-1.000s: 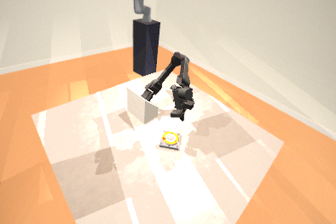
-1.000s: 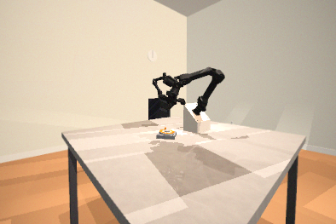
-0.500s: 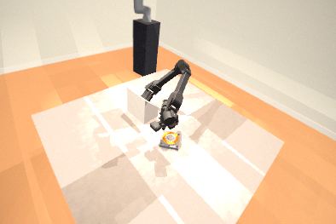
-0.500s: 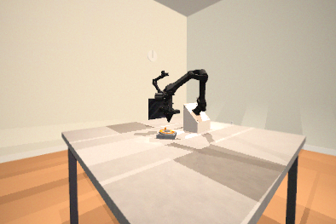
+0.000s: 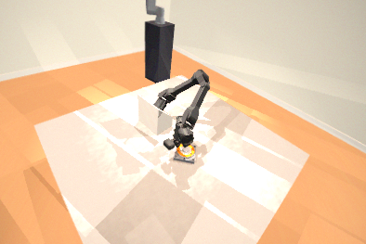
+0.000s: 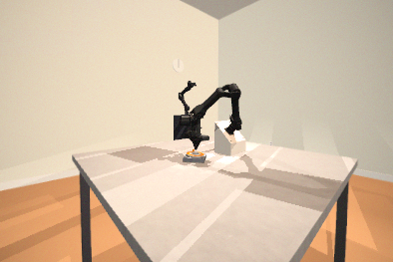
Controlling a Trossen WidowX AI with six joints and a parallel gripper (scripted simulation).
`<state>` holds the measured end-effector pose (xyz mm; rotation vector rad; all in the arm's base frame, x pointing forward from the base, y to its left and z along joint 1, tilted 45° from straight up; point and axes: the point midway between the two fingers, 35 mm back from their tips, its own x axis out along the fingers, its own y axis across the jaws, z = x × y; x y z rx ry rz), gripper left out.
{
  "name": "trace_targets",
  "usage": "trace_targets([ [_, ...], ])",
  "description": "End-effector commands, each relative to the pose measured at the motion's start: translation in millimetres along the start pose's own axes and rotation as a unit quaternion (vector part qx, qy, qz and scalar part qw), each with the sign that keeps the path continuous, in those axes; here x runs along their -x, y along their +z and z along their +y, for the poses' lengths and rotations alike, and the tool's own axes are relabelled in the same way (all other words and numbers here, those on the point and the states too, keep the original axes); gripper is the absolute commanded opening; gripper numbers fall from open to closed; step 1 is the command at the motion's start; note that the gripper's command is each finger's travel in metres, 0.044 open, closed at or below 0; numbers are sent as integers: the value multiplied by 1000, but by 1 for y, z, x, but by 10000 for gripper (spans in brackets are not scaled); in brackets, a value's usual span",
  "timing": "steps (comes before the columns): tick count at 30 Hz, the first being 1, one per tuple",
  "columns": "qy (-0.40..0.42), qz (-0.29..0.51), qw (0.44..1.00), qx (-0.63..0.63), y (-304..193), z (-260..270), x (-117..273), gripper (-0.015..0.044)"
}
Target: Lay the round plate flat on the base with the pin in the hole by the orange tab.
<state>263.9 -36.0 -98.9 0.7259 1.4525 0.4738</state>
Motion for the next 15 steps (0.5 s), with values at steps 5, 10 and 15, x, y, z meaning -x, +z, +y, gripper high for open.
trace_targets([
  [5, 2, -2, 1000, -3, 6, -4, -1, 0],
  [10, 2, -2, 1000, -2, 11, -6, -1, 0],
  [15, 2, -2, 1000, -2, 14, -9, -1, 0],
])
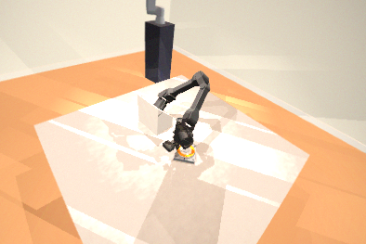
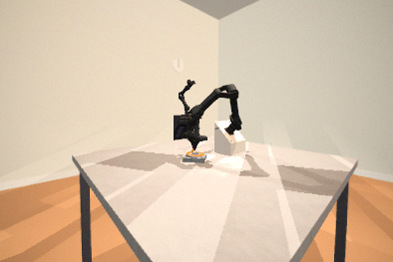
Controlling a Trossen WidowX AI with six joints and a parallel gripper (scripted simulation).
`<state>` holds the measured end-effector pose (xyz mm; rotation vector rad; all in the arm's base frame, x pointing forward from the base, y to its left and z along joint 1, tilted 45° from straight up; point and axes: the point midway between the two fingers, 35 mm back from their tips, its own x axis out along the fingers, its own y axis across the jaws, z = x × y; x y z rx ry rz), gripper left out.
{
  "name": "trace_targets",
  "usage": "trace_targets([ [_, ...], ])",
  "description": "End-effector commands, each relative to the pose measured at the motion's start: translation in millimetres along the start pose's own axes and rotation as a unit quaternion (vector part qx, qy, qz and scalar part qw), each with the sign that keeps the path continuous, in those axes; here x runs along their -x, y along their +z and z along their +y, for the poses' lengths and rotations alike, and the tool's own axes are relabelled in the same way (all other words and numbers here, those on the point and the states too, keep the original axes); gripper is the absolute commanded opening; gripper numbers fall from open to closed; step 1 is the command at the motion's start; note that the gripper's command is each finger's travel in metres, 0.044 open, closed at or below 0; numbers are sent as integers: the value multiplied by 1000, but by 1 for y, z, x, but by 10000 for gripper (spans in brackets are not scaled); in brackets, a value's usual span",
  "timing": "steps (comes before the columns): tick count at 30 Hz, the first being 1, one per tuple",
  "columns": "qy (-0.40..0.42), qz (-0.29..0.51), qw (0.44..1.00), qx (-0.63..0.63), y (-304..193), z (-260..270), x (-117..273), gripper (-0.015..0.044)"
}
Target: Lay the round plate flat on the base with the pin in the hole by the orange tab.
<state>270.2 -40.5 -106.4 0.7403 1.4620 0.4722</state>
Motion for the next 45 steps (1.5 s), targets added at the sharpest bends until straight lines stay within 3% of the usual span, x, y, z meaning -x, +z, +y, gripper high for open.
trace_targets([
  [1, -1, -6, 1000, 4, 8, -2, 2, 0],
  [45, -1, -6, 1000, 5, 32, -8, 4, 0],
])
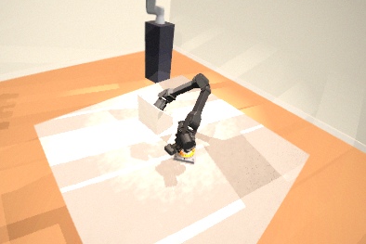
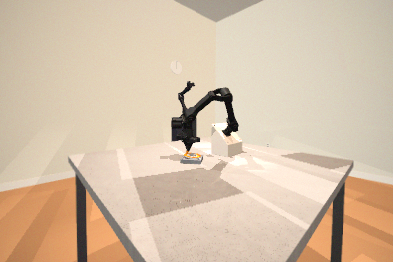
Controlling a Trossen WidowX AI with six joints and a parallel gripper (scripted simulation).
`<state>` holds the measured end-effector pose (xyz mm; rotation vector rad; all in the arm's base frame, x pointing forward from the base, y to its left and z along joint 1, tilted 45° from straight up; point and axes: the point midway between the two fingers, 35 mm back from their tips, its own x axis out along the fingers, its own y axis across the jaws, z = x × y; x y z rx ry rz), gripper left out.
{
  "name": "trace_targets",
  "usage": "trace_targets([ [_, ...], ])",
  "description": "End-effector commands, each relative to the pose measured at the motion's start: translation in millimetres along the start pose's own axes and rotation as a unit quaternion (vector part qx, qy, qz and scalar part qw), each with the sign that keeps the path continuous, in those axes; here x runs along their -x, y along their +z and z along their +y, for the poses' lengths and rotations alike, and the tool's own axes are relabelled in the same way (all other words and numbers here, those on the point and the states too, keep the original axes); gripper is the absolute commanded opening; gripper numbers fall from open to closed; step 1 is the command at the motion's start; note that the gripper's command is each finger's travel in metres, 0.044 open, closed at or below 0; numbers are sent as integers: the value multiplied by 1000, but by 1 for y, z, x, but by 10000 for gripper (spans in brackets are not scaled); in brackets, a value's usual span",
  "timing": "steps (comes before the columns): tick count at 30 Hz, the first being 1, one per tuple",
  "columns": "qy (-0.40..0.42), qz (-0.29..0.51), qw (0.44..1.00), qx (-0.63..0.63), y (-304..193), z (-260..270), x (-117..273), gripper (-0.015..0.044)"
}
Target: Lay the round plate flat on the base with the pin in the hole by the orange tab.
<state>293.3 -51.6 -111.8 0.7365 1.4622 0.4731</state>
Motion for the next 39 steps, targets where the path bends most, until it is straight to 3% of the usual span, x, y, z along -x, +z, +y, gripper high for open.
trace_targets([
  [1, 0, -7, 1000, 3, 8, 0, 2, 0],
  [34, 0, -7, 1000, 4, 30, 5, 2, 0],
  [39, -1, -7, 1000, 4, 28, 5, 24, 0],
])
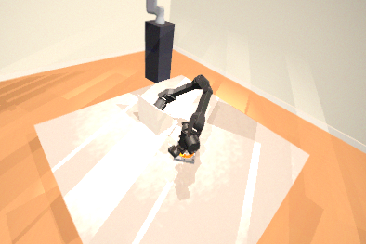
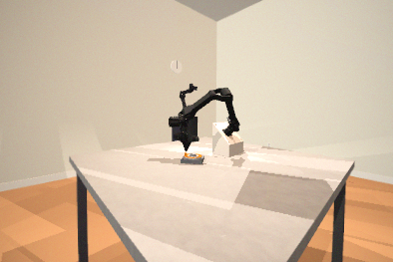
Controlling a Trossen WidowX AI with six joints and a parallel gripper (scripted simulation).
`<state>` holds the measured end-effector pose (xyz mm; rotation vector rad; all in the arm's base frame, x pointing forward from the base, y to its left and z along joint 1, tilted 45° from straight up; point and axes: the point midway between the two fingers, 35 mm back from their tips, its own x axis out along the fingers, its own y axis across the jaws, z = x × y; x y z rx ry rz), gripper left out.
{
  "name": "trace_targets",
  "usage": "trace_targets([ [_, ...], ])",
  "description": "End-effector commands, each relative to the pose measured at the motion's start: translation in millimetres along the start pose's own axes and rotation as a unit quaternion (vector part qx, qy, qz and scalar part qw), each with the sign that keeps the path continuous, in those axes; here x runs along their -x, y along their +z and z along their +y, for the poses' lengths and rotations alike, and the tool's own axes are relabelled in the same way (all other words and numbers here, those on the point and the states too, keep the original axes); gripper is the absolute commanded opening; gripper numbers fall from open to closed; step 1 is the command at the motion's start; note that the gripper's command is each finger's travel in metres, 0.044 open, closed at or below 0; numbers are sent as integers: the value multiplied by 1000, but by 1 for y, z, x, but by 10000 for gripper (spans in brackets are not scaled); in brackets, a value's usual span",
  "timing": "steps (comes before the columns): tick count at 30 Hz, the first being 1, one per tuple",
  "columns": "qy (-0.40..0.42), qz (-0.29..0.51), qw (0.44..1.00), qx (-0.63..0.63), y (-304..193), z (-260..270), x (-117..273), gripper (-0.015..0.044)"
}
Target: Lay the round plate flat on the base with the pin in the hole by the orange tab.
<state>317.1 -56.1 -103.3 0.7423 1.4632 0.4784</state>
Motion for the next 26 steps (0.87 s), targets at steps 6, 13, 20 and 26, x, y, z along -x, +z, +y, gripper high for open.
trace_targets([
  [6, -4, -8, 1000, 4, -3, 0, 42, 0],
  [13, -1, -8, 1000, 0, -3, 0, 33, 0],
  [20, -1, -8, 1000, 0, -3, 0, 33, 0],
  [26, -1, -8, 1000, 0, -3, 0, 33, 0],
])
